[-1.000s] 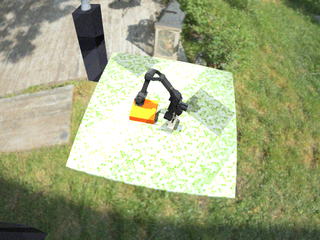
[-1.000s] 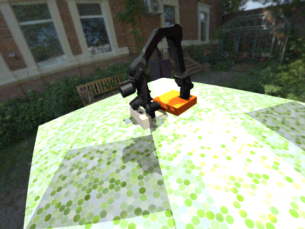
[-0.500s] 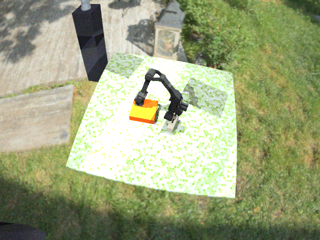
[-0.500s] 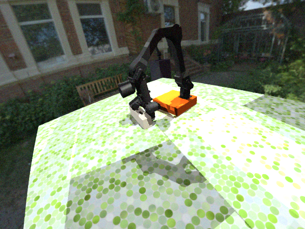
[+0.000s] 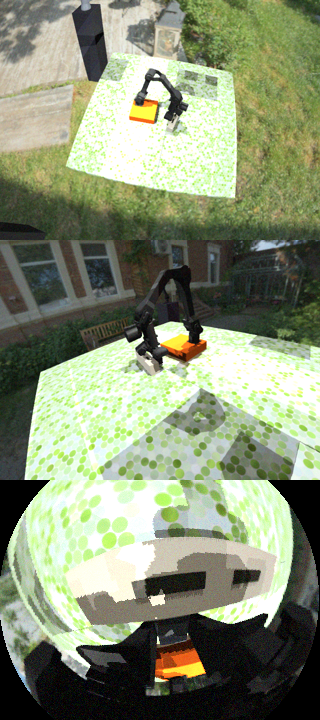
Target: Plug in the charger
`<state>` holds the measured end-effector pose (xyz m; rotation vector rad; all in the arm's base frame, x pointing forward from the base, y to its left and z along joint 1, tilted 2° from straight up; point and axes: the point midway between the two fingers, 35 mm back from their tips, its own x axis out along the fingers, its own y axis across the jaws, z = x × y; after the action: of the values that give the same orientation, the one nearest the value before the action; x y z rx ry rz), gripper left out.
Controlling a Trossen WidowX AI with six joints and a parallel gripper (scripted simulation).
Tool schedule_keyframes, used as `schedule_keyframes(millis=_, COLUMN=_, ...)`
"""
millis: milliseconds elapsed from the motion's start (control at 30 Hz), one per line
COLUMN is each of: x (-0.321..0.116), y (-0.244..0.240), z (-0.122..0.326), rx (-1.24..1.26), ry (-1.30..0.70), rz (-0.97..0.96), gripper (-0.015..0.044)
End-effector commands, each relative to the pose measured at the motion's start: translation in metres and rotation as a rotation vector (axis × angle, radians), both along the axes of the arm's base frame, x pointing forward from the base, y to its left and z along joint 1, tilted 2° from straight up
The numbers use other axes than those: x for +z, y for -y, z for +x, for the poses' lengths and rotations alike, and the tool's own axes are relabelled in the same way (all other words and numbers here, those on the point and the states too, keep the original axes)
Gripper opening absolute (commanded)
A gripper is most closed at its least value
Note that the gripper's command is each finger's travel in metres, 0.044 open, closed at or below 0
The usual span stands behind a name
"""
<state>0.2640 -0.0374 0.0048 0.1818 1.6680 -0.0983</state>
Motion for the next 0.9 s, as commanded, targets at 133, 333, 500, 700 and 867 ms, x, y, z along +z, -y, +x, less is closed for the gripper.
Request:
schedule_keyframes(millis=133, x=0.0, y=0.0001, z=0.0006, rx=0.0, ry=0.003, rz=0.0, gripper=0.0341)
schedule_keyframes(millis=333, x=0.0, y=0.0, z=0.0004, rx=0.0, ry=0.004, rz=0.0, gripper=0.044)
schedule_keyframes(millis=500, x=0.0, y=-0.0002, z=-0.0008, rx=0.0, ry=0.008, rz=-0.001, gripper=0.044)
schedule_keyframes(millis=700, x=0.0, y=-0.0004, z=-0.0023, rx=0.0, ry=0.014, rz=-0.002, gripper=0.044)
schedule_keyframes(millis=867, x=0.0, y=-0.0007, z=-0.0035, rx=0.001, ry=0.019, rz=-0.003, gripper=0.044)
